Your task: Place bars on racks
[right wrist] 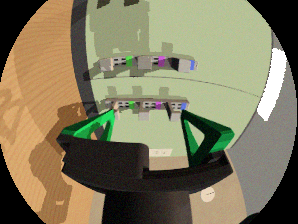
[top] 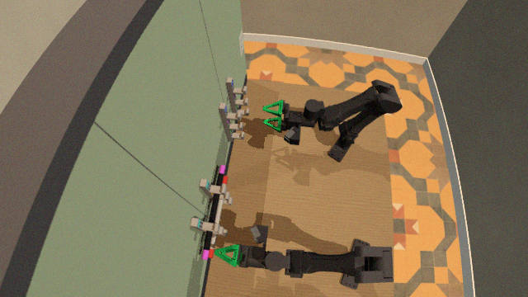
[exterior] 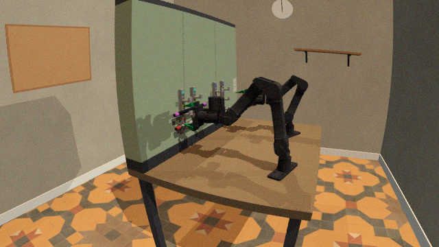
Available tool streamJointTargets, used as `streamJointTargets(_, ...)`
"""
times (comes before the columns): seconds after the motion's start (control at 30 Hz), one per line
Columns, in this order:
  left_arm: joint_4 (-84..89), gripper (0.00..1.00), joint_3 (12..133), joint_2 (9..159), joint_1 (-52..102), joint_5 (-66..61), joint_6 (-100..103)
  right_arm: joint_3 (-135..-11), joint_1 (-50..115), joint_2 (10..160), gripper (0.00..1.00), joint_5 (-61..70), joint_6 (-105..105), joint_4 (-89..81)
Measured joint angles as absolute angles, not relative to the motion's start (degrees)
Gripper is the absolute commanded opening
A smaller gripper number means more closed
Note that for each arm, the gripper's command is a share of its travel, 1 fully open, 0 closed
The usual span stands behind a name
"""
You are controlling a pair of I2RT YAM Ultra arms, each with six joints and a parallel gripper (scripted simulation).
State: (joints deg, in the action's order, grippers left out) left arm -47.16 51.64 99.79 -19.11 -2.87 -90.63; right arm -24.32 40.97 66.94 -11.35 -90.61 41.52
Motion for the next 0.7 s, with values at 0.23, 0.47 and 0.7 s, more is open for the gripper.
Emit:
streamJointTargets(0.23,-46.4,1.0,53.5,101.1,-19.1,-2.9,-90.6,-24.3,41.0,66.9,1.0,-11.4,-90.6,41.5)
streamJointTargets(0.47,-45.7,1.0,55.8,103.0,-19.1,-2.9,-90.6,-24.3,41.0,66.9,1.0,-11.4,-90.6,41.5)
streamJointTargets(0.7,-45.1,1.0,57.6,104.3,-19.1,-2.9,-90.6,-24.3,41.0,66.9,1.0,-11.4,-90.6,41.5)
